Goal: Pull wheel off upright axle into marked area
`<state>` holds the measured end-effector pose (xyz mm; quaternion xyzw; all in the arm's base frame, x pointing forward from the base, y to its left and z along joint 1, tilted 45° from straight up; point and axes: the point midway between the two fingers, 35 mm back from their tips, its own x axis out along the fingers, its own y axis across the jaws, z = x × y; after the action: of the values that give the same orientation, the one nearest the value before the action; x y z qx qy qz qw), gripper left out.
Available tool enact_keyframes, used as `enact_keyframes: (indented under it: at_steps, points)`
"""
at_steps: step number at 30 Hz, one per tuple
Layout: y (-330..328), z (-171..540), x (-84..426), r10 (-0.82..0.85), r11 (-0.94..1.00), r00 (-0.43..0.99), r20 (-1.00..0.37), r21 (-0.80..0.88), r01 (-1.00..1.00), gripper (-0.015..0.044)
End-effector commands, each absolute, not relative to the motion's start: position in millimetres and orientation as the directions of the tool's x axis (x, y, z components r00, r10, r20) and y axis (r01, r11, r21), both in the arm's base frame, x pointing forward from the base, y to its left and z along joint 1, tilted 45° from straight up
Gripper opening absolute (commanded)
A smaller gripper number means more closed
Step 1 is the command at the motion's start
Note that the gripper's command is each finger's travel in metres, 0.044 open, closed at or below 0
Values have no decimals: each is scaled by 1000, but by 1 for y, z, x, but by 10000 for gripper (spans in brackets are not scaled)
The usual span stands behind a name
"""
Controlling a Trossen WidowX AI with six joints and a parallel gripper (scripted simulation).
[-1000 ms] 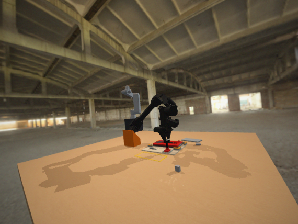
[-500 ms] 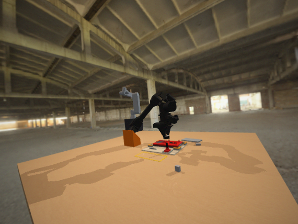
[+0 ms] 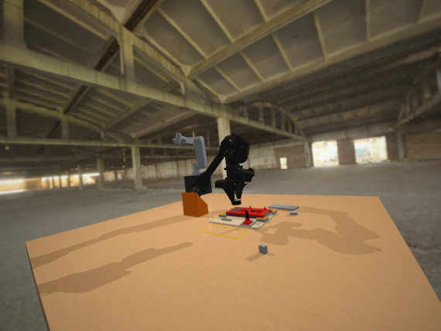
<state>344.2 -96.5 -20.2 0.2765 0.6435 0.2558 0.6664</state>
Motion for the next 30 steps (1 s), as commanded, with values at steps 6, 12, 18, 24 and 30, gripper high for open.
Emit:
enact_keyframes:
  at_steps: [6,12,18,24,30]
  points:
    - [-122,-44,318,695,718,35,-718,696,9,0]
    - [-136,-57,301,697,717,34,-716,697,6,0]
    - [-133,-61,301,697,717,34,-716,698,6,0]
    - [-122,-72,302,697,716,34,-716,698,6,0]
    - [-103,-93,305,697,717,35,-716,697,6,0]
